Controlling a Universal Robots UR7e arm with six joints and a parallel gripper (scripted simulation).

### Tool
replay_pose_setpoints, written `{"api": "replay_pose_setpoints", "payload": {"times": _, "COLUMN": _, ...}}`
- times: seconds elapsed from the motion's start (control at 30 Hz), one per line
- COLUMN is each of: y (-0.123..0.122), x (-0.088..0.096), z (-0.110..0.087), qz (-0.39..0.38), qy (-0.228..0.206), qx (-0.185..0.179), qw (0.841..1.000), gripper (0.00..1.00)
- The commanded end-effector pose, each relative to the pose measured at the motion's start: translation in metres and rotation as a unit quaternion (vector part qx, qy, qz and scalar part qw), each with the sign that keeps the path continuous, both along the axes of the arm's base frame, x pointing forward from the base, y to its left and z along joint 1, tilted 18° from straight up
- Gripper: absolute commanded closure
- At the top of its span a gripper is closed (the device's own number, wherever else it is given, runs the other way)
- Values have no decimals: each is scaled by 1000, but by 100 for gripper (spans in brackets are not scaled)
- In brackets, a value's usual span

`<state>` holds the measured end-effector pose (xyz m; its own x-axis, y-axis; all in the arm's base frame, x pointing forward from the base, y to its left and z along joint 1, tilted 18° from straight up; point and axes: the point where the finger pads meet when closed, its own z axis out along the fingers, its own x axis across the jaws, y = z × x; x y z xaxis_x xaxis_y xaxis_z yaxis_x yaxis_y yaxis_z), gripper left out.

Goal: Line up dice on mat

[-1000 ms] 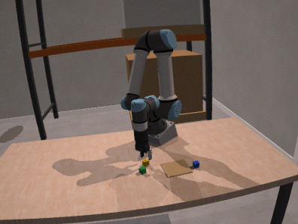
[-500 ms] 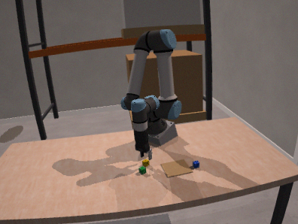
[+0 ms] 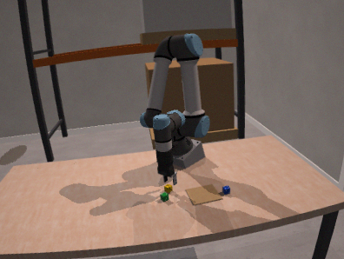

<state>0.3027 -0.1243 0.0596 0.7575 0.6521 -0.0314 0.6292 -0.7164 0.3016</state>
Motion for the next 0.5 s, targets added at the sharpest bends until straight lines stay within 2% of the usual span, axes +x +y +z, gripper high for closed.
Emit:
{"api": "replay_pose_setpoints", "payload": {"times": 0.0, "y": 6, "x": 3, "z": -1, "qz": 0, "qy": 0, "qx": 0, "qw": 1000, "gripper": 0}}
{"api": "replay_pose_setpoints", "payload": {"times": 0.47, "y": 31, "x": 14, "z": -5, "qz": 0, "qy": 0, "qx": 0, "qw": 1000, "gripper": 0}}
